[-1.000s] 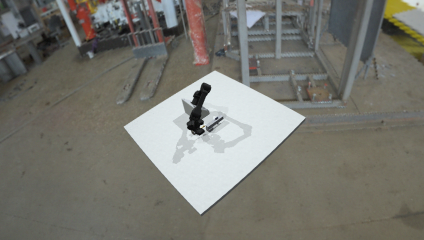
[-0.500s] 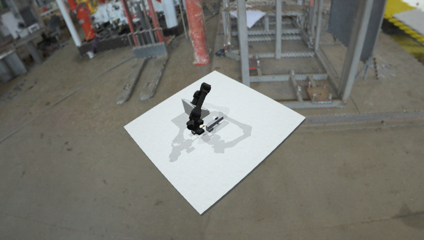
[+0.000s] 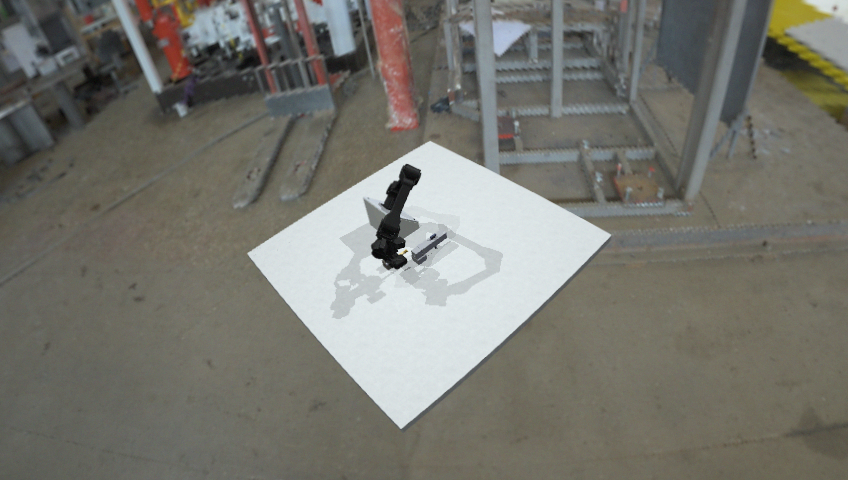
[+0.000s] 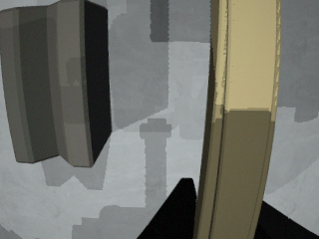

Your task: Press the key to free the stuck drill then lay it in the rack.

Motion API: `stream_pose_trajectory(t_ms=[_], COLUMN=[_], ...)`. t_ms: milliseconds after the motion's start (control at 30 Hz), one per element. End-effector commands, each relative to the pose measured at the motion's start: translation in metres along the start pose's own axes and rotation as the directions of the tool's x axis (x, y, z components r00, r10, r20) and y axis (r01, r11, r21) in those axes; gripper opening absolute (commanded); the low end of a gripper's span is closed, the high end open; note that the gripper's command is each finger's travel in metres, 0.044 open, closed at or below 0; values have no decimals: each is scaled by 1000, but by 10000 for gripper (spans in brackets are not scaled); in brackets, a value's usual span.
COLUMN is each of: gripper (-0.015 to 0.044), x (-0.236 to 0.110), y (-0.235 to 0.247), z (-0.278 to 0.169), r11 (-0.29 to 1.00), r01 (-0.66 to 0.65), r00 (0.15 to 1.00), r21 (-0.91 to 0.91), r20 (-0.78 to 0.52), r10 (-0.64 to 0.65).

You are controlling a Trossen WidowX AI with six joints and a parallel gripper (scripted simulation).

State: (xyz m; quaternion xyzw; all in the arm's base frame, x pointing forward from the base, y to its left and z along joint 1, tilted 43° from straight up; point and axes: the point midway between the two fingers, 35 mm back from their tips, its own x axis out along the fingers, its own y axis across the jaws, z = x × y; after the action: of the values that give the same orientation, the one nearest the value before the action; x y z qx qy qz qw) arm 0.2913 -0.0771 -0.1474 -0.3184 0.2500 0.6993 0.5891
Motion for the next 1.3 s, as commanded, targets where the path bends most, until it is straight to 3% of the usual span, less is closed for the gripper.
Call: stream_pose_trajectory(t_ms=[0,1267], gripper=[0,0], x=[0,-1], y=[9,63], z=[-2,-16], r11=[1000,1000], r01=[-1,-4], r00=[1000,1000], r21=[0,2], r20=[-3,-6], r10=[1,4])
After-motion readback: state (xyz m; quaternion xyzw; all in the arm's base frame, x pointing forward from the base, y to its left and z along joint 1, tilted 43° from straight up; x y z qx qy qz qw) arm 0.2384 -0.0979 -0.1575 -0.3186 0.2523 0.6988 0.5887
